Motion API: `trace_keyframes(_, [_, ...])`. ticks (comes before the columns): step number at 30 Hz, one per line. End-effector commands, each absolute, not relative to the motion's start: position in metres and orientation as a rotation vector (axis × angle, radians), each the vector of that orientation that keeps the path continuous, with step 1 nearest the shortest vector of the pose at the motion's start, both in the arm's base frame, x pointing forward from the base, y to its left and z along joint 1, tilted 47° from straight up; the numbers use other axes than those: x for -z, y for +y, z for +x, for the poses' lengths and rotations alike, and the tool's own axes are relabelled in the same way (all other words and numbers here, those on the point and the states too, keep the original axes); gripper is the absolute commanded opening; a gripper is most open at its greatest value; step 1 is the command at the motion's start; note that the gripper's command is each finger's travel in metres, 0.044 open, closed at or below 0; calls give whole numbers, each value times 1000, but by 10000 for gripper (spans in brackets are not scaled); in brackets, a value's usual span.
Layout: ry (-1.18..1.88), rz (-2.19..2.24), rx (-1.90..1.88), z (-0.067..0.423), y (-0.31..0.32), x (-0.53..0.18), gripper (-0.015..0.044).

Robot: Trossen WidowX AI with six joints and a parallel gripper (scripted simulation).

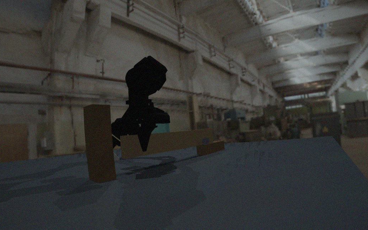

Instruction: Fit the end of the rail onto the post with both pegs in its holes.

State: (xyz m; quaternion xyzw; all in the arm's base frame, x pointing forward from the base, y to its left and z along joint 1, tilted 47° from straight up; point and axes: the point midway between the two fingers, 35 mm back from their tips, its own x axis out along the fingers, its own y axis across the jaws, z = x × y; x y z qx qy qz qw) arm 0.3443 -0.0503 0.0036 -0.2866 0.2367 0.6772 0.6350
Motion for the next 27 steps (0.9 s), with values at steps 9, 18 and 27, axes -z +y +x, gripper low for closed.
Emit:
trace_keyframes(9, [538,-657,-1538,345,-52,-4,0])
trace_keyframes(18, [538,-657,-1538,345,-50,-2,0])
trace_keyframes(27, [538,-657,-1538,345,-53,-4,0])
